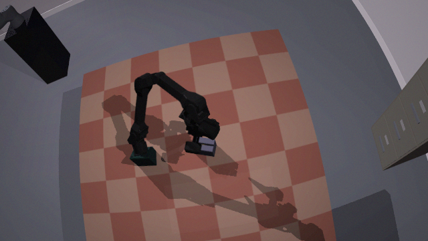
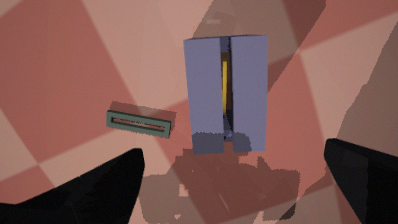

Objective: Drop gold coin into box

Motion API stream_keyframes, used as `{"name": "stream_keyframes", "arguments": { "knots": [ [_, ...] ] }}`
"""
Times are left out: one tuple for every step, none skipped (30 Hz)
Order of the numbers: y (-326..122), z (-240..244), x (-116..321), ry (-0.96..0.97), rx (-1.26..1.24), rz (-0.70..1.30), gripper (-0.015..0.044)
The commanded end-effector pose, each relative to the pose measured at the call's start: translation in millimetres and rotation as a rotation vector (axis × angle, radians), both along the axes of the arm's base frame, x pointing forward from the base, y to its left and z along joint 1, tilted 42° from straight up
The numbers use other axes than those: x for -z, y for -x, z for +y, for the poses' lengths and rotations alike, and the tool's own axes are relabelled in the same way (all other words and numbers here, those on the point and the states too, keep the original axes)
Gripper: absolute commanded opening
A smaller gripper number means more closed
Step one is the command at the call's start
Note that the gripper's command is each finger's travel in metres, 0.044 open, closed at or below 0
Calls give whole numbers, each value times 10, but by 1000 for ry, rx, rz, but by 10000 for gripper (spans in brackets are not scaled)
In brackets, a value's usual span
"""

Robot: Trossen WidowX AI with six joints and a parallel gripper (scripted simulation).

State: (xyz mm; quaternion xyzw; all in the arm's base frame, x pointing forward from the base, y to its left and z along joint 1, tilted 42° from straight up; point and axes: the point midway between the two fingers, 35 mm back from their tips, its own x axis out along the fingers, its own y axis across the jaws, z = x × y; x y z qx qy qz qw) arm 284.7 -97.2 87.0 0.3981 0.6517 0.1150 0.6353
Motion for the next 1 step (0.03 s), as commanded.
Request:
{"name": "stream_keyframes", "arguments": {
  "knots": [
    [4, -21, -16, 5, -3, -2, 440]
  ]
}}
